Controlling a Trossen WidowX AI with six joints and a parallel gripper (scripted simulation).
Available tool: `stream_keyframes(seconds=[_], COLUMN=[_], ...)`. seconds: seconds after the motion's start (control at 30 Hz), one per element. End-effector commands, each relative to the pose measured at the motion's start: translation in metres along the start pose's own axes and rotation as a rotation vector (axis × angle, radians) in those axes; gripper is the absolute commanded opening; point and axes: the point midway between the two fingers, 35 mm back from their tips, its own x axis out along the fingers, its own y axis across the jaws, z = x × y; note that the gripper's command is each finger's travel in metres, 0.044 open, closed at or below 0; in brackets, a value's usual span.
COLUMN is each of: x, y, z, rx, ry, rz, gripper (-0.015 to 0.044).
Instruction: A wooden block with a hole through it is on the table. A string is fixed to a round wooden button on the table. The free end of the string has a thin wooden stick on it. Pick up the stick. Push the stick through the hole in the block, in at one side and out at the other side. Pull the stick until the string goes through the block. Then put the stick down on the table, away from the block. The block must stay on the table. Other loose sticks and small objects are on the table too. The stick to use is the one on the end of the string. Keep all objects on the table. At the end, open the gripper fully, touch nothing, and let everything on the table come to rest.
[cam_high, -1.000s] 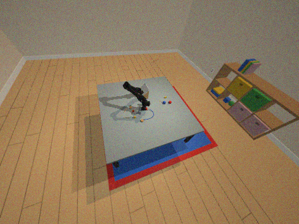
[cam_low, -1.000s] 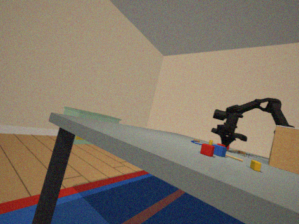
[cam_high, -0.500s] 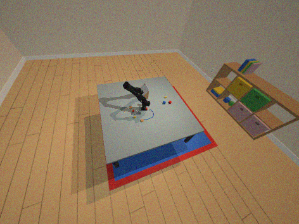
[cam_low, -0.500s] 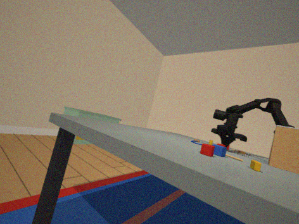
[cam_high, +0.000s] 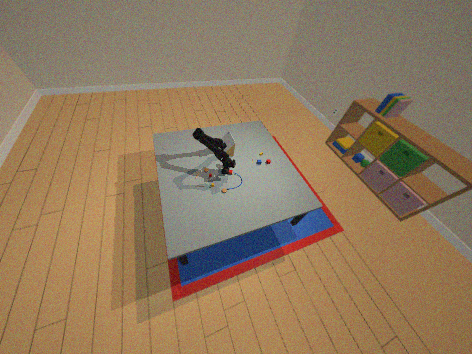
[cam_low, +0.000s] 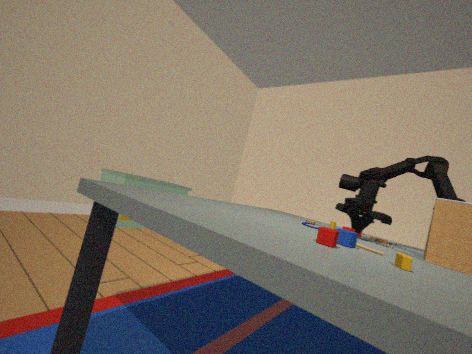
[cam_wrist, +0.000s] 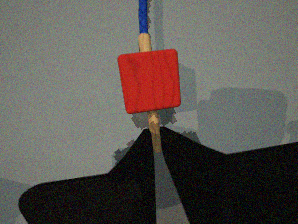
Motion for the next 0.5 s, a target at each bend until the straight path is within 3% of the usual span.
stream_keyframes(seconds=[0.0,0.47], x=[0.002,0.0], y=[0.002,0.003], z=[-0.006,-0.024], rx=[-0.003,-0.004], ry=[0.008,0.009], rz=[0.001,-0.006], gripper=[0.0,0.0])
